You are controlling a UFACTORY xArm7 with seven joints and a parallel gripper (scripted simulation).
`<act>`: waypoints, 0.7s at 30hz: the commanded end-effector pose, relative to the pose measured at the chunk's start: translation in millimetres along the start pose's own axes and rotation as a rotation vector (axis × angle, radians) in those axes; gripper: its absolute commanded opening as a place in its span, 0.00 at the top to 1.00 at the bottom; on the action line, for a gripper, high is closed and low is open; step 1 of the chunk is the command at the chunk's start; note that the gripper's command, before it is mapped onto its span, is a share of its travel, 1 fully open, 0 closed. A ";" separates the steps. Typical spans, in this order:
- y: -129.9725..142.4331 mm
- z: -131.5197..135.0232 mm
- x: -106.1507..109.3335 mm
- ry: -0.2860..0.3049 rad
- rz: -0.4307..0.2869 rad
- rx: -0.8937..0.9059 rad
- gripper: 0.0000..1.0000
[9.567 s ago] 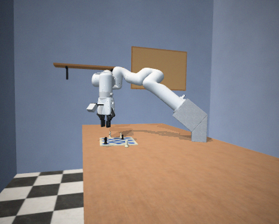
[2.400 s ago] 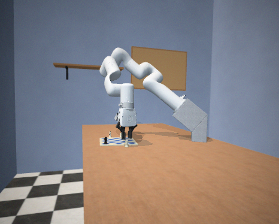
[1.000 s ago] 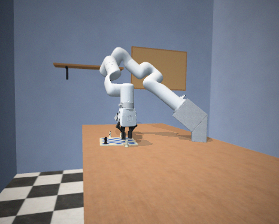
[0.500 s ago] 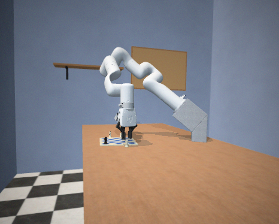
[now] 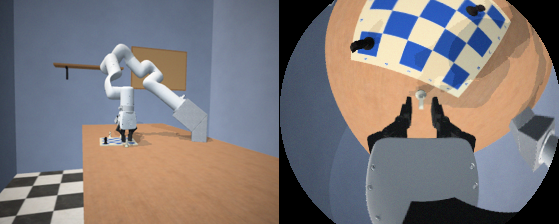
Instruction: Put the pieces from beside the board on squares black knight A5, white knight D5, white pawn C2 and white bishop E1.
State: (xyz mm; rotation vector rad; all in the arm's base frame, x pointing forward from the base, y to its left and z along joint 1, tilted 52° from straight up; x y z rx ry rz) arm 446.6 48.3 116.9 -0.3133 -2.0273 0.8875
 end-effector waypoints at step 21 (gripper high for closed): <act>2.4 -2.4 -17.0 -0.001 0.002 0.000 0.63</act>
Point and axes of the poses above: the point where the finger pads meet when closed, its own x axis back along the fingers, its own z axis across the jaws, y = z × x, the point moved 1 cm from there along x, back along the fingers, and after that the axes turned 14 degrees about x, right-handed, at the moved point
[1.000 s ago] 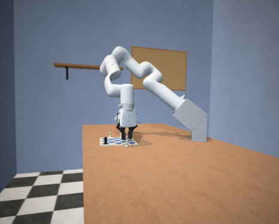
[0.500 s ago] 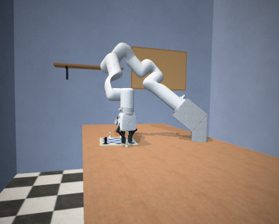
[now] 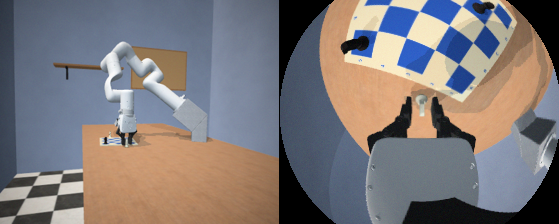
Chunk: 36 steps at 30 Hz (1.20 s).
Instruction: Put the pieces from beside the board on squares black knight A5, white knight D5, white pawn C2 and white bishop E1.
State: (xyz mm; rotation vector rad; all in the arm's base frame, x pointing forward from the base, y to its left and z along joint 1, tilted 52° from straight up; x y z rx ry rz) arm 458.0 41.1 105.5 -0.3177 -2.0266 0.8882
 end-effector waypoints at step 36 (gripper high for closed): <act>0.8 -0.9 0.5 -0.002 -0.001 0.001 1.00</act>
Point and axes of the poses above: the point where the finger pads meet when closed, its own x axis back along the fingers, its own z axis across the jaws, y = z × x, the point moved 1 cm from there along x, back along the fingers, and after that the axes turned 14 degrees about x, right-handed, at the moved point
